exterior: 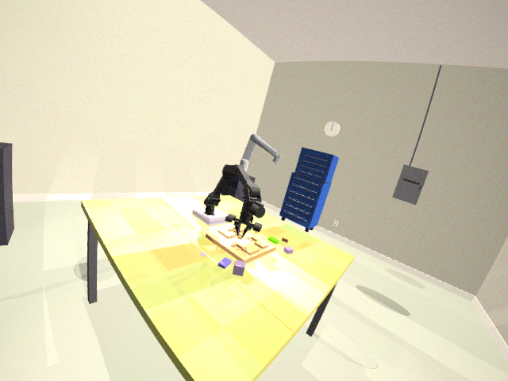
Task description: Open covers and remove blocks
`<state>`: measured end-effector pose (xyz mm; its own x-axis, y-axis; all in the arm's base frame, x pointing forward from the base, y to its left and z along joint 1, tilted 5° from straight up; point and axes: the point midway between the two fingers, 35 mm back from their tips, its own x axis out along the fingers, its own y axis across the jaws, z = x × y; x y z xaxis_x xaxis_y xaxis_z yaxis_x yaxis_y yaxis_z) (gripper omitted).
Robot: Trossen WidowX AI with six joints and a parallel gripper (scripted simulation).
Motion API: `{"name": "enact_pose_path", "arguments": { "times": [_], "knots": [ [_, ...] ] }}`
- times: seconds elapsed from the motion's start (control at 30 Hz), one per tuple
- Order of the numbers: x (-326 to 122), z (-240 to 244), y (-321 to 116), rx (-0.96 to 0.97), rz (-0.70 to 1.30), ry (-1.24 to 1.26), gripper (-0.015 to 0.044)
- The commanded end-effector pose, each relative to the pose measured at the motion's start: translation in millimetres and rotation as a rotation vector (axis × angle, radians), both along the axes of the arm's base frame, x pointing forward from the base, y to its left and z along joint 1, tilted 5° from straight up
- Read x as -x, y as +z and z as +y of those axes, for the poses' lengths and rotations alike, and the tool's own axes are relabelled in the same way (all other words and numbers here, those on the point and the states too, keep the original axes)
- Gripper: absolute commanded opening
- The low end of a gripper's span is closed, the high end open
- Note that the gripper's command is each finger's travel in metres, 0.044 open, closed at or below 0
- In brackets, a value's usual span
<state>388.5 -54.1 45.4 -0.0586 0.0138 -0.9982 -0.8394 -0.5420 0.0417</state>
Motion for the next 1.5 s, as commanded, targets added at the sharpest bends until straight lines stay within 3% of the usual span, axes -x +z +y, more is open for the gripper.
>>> {"name": "enact_pose_path", "arguments": {
  "times": [0.0, 0.33, 1.47],
  "knots": [
    [-2, -1, 14, 0.004, -0.007, 0.001, 0.008],
    [-1, -3, 30, 0.004, -0.007, 0.001, 0.008],
    [57, -124, 33, 0.015, -0.003, 0.001, 0.008]
  ]
}}
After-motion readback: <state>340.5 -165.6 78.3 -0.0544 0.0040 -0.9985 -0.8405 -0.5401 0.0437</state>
